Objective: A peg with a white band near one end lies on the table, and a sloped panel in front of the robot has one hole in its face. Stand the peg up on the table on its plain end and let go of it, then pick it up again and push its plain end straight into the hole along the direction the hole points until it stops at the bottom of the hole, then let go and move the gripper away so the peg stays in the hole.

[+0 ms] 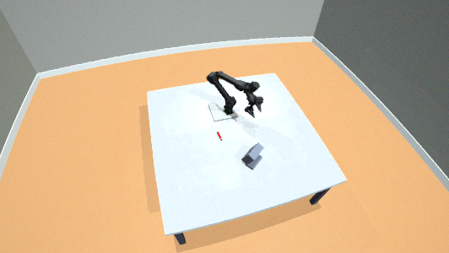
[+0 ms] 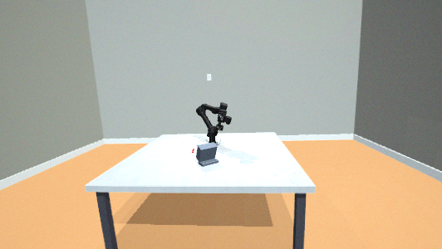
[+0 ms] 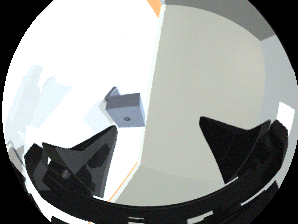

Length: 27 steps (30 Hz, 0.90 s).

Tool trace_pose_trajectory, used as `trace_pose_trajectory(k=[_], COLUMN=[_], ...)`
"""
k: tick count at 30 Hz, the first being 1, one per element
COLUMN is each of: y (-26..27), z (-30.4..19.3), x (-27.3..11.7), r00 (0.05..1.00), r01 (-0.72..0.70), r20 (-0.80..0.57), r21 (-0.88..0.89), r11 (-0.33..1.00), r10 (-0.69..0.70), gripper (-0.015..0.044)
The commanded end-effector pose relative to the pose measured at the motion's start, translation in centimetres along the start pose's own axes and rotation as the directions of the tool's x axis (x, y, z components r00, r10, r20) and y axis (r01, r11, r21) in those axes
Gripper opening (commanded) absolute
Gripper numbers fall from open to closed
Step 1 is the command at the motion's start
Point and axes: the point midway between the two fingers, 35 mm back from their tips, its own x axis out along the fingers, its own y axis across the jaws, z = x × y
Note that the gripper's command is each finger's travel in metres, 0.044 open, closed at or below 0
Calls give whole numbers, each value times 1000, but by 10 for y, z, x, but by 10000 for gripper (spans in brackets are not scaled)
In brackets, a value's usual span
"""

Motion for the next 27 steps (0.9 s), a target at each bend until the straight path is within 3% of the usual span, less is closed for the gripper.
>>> trace_pose_trajectory(k=[1,15,27], y=[5,34,61], z=[-8,-45,-82], x=[11,42,60], r00=[998,948,852], r01=[-64,-273,-408], r20=[-26,-109,-148], r21=[37,201,416], r11=[997,941,813], r10=[65,299,503], gripper=[440,440,440])
